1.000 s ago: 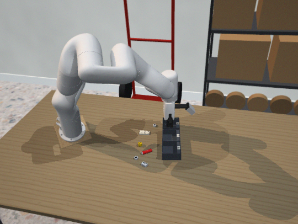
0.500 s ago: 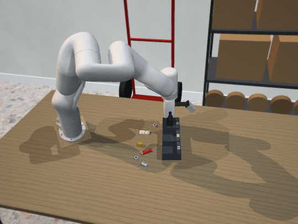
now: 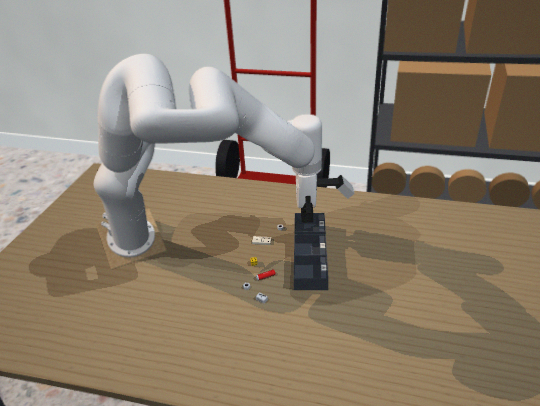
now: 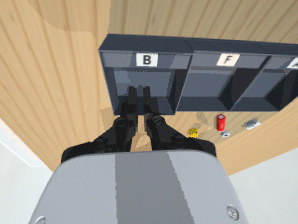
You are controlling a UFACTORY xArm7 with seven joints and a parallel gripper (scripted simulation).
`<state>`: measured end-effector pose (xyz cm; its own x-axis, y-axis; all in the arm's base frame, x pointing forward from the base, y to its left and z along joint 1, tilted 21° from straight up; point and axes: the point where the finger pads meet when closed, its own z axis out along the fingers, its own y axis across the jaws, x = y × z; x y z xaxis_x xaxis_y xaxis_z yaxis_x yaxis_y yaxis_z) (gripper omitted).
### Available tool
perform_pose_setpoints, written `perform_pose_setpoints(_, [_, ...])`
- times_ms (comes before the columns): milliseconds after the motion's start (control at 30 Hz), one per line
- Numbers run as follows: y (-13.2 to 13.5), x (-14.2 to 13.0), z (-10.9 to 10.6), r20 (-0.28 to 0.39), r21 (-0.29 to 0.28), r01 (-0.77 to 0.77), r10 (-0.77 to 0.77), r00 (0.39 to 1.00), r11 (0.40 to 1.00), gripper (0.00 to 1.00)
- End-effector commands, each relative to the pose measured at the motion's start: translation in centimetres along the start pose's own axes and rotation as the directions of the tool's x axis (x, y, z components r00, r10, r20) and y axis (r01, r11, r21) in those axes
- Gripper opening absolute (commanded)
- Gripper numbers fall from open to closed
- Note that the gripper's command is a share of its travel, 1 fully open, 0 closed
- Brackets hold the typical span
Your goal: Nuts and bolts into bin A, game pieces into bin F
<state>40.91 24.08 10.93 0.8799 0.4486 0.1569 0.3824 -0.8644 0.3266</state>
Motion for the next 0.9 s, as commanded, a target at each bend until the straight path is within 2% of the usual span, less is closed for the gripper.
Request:
perform_pose_setpoints(0, [-0.1, 0.2, -1.0, -0.006, 0.001, 0.001, -0.001, 1.0, 1.0, 0.07])
perform_pose_setpoints(167, [-0.1, 0.2, -2.8, -0.006, 0.001, 0.0, 0.0, 1.0, 1.0, 0.07])
perform_pose_setpoints(300, [-0.1, 0.2, -2.8, -0.006, 0.001, 0.0, 0.0, 1.0, 1.0, 0.07])
perform_pose_setpoints(500, [-0.1, 0.2, -7.8, -0.006, 0.001, 0.0, 0.0, 1.0, 1.0, 0.07])
perform_pose_setpoints(567, [-0.1, 0.2, -7.8, -0.006, 0.001, 0.0, 0.0, 1.0, 1.0, 0.07])
perform_pose_setpoints(867, [0.0, 0.1, -15.3, -0.006, 0.002, 0.0, 0.0, 1.0, 1.0, 0.07])
